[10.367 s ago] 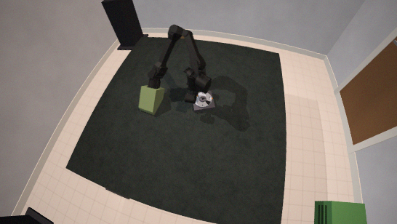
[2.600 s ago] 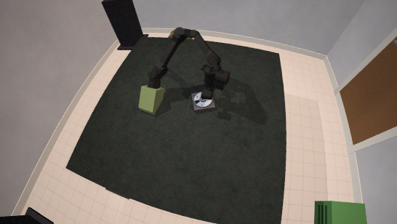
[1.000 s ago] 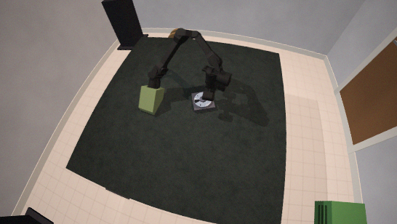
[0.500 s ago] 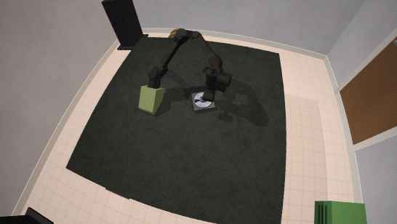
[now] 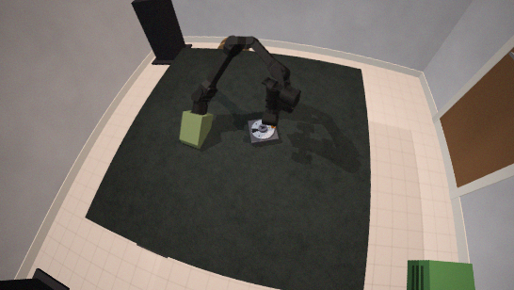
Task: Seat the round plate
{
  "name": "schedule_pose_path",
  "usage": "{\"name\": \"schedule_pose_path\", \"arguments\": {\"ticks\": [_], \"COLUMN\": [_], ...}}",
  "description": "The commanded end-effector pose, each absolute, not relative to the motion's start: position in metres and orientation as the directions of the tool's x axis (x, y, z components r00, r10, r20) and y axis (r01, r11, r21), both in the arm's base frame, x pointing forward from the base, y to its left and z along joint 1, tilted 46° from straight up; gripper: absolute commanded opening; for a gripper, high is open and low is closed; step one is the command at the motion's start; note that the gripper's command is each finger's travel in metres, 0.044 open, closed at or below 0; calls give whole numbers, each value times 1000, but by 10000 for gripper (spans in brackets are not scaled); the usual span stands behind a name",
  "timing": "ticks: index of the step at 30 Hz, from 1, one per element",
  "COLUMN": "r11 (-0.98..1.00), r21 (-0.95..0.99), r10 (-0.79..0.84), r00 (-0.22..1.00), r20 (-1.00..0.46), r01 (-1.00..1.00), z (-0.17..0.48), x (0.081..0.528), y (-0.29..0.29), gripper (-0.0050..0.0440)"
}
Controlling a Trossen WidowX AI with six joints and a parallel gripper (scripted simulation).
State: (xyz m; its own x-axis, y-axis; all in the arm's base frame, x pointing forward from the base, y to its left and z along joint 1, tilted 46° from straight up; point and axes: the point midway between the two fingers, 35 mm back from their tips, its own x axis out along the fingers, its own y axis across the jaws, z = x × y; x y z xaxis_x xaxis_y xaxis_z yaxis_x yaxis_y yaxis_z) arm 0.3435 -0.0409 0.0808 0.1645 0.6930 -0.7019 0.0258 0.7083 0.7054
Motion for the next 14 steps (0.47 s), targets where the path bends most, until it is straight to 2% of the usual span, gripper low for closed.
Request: {"name": "schedule_pose_path", "arguments": {"ticks": [1,14], "r11": [714,714], "r21": [700,700], "r10": [688,687], "r00": [172,178], "r20": [-705,-704], "r01": [12,12], "z": [86,86], "x": [346,346], "y": [-42,-41], "gripper": [-50,-50]}}
